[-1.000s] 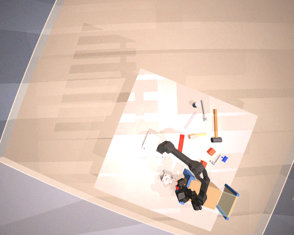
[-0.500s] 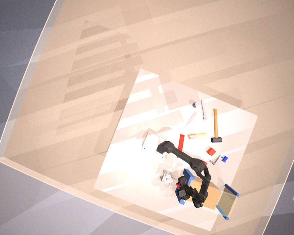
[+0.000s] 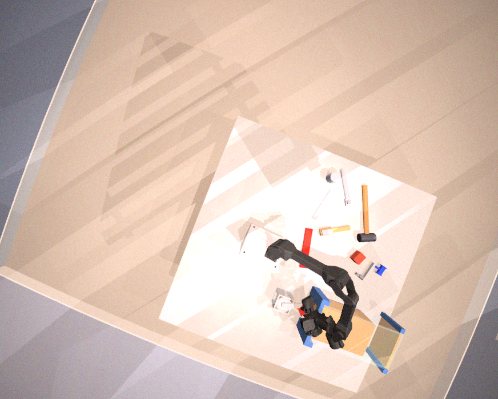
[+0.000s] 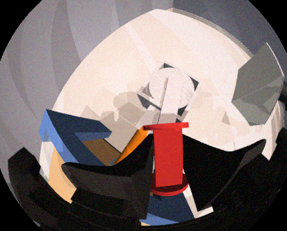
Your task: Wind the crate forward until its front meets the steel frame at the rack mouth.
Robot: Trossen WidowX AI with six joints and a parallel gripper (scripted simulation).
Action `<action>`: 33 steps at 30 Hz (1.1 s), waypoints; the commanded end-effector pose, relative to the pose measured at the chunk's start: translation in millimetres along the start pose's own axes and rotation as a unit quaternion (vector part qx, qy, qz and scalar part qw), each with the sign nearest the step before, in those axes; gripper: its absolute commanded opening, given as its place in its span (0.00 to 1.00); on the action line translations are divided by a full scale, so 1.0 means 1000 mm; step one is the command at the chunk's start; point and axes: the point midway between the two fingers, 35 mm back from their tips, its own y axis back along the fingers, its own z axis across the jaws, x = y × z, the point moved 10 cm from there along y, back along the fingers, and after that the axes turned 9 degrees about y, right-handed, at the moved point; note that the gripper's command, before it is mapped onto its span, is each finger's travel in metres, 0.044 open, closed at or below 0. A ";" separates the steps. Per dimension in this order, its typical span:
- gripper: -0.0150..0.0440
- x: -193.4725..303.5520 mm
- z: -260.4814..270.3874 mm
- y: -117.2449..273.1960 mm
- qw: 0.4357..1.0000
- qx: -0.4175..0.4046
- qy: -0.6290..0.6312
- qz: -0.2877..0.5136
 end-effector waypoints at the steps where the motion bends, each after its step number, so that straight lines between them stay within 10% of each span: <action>1: 0.25 0.006 -0.011 -0.001 1.000 0.017 -0.002 0.009; 33: 0.25 0.009 -0.047 -0.002 1.000 0.018 -0.002 0.009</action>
